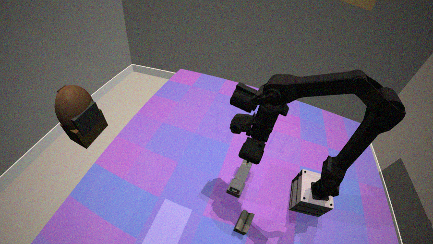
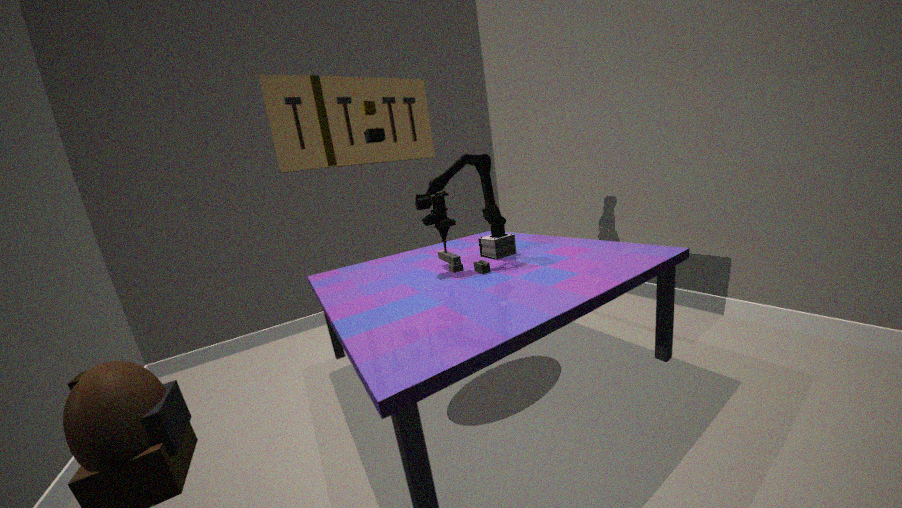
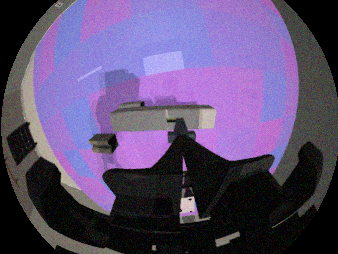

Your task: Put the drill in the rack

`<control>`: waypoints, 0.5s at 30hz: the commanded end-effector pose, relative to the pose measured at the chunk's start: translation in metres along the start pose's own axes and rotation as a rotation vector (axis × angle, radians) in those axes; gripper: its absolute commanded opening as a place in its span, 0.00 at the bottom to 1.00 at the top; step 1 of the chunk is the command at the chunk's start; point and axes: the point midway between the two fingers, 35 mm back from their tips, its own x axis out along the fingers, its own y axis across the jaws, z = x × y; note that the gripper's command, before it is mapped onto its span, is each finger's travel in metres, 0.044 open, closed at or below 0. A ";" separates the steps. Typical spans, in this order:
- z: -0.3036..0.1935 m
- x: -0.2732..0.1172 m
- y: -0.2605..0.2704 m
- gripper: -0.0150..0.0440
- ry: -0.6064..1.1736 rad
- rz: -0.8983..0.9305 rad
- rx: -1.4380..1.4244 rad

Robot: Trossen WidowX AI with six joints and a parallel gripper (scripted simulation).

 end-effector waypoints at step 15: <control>0.002 0.008 0.000 0.25 0.010 -0.003 0.004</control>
